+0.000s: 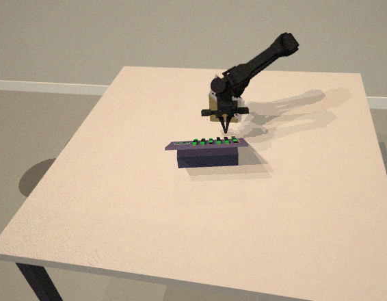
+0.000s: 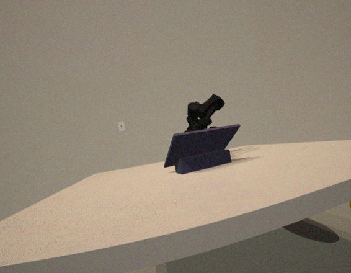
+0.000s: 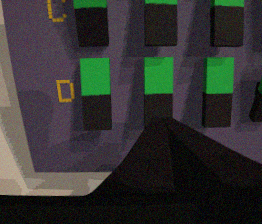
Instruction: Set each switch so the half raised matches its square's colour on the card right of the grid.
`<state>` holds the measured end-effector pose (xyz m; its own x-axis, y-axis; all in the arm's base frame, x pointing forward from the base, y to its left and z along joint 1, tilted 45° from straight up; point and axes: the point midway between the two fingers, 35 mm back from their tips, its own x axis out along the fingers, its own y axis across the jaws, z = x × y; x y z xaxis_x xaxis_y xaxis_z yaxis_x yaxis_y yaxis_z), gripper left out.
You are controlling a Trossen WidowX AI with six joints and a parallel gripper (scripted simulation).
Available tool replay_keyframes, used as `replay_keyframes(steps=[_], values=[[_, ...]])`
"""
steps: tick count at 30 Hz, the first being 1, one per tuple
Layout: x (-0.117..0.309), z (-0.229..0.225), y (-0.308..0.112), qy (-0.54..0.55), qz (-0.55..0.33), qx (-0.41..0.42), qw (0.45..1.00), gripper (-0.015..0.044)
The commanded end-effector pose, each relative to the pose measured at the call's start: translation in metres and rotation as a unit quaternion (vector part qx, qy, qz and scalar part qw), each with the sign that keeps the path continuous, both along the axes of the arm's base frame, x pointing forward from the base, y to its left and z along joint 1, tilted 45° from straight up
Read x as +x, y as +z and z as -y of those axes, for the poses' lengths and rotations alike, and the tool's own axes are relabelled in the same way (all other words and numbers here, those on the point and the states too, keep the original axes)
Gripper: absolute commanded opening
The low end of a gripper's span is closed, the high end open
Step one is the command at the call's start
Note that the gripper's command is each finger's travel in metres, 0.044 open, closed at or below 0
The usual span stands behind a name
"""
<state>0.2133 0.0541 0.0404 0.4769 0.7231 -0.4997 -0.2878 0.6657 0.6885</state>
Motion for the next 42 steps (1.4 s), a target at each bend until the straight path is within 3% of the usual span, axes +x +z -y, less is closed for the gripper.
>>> replay_keyframes(steps=[1, 42], values=[[0.0025, -0.0033, -0.0036, -0.002, -0.002, -0.001, 1.0, 0.0], [0.0064, -0.0098, -0.0081, -0.002, -0.002, -0.001, 1.0, 0.0]])
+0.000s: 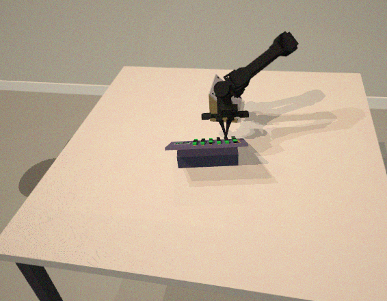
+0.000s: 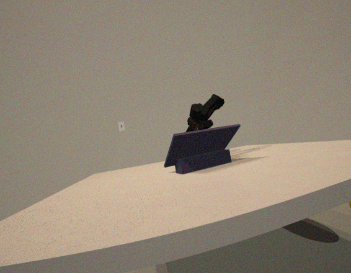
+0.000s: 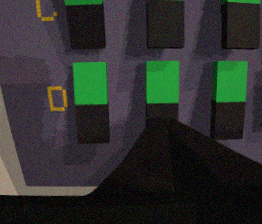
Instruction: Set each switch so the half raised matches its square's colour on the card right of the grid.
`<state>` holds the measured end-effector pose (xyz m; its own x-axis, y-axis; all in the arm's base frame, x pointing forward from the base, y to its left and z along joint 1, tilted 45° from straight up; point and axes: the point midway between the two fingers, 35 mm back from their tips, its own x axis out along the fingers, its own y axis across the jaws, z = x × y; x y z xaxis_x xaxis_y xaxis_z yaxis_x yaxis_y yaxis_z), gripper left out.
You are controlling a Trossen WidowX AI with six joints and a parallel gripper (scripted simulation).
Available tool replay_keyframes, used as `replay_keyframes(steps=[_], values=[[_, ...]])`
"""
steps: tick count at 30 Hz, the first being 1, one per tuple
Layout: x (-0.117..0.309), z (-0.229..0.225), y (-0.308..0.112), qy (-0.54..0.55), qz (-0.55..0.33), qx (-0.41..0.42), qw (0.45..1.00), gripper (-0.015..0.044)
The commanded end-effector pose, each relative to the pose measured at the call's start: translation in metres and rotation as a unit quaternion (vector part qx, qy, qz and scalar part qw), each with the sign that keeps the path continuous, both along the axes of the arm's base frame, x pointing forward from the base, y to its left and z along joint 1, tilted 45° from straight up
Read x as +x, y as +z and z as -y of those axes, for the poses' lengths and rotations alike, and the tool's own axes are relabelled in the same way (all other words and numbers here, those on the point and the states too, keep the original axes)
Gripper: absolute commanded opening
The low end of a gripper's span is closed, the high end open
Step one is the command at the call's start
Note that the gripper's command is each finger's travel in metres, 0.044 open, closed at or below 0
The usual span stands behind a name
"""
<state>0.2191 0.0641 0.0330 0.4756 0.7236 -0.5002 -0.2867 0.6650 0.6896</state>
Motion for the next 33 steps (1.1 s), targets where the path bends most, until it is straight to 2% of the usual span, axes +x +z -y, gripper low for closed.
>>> replay_keyframes(steps=[1, 28, 33], values=[[0.001, 0.0, -0.001, -0.002, -0.001, -0.001, 1.0, 0.0], [0.002, -0.003, -0.003, -0.002, -0.001, -0.001, 1.0, 0.0], [-0.007, 0.02, 0.003, 0.003, -0.01, -0.015, 1.0, 0.0]])
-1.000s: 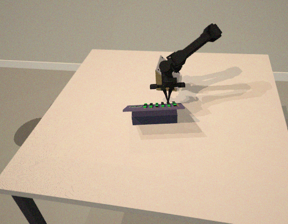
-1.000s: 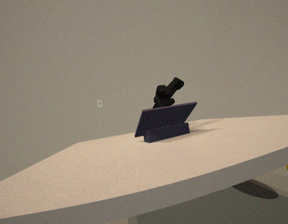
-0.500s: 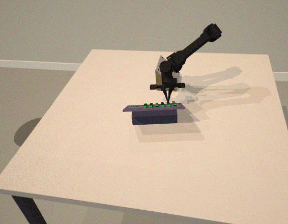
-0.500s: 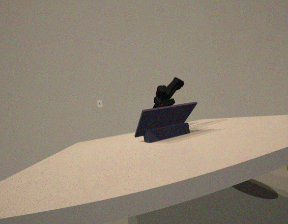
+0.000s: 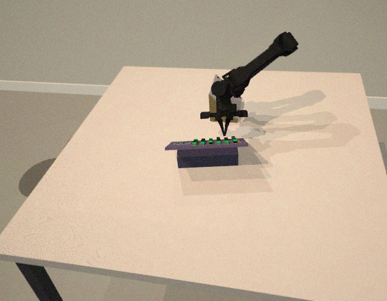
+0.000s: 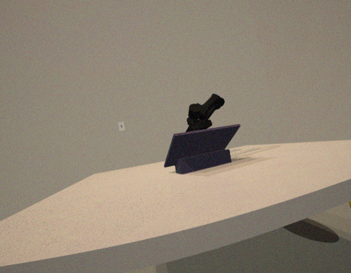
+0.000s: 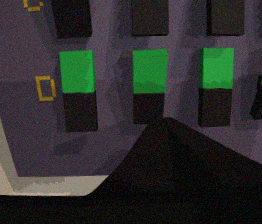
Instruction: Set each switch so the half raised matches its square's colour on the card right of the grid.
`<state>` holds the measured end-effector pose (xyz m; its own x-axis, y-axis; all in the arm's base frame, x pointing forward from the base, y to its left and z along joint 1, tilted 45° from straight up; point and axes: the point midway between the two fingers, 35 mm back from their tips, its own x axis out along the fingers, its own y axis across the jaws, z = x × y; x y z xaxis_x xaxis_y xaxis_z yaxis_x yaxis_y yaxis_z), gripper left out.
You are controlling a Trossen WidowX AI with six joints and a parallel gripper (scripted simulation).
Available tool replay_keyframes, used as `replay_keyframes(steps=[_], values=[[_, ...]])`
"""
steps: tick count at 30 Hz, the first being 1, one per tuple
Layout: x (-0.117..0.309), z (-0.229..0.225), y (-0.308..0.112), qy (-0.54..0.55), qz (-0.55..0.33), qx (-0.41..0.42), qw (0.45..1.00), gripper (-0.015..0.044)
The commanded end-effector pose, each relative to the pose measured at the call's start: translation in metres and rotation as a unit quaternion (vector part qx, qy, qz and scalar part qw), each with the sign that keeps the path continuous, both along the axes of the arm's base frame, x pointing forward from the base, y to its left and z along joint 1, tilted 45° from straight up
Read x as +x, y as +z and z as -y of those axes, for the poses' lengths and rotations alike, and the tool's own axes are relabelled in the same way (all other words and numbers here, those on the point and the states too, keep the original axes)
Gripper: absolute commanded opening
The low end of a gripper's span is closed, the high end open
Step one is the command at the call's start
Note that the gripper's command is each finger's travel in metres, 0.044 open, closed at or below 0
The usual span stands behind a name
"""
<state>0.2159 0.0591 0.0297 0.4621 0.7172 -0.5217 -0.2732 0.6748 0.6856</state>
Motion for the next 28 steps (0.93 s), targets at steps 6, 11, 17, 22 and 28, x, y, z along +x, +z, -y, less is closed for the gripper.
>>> replay_keyframes(steps=[6, 11, 17, 22, 28], values=[[-0.023, 0.04, 0.033, 0.005, 0.0, 0.001, 1.0, 0.0], [-0.023, 0.04, 0.034, 0.005, 0.0, 0.002, 1.0, 0.0], [-0.022, 0.041, 0.035, 0.005, 0.0, 0.002, 1.0, 0.0], [0.021, 0.071, 0.042, 0.005, 0.001, 0.001, 1.0, 0.0], [0.045, 0.087, 0.042, 0.005, 0.002, 0.0, 1.0, 0.0]])
